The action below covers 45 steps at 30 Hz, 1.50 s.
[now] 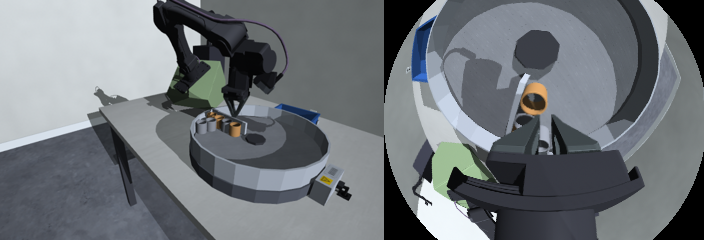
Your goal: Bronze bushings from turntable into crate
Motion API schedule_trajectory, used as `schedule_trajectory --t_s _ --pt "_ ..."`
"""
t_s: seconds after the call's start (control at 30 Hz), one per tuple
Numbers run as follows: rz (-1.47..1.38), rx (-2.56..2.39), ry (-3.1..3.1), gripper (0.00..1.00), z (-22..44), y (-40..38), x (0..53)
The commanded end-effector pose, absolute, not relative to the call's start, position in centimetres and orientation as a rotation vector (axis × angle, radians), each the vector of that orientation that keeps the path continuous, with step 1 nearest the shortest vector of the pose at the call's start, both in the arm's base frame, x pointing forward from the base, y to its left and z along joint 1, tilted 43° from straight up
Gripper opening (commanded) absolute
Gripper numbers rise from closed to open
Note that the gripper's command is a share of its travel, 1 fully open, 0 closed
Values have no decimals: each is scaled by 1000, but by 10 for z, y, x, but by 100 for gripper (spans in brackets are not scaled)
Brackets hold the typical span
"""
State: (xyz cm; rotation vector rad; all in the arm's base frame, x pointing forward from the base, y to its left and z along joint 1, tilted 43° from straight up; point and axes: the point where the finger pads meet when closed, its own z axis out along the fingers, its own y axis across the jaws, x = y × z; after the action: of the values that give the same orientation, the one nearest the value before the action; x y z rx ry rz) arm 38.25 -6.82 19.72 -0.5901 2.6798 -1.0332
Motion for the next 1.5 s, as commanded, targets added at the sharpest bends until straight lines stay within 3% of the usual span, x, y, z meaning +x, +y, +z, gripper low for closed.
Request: schedule_trajectory --t_s 0.0,1.47 --pt "-1020 -600 2641 15 203 -57 380" --pt "-1013 -617 2646 15 194 -61 383"
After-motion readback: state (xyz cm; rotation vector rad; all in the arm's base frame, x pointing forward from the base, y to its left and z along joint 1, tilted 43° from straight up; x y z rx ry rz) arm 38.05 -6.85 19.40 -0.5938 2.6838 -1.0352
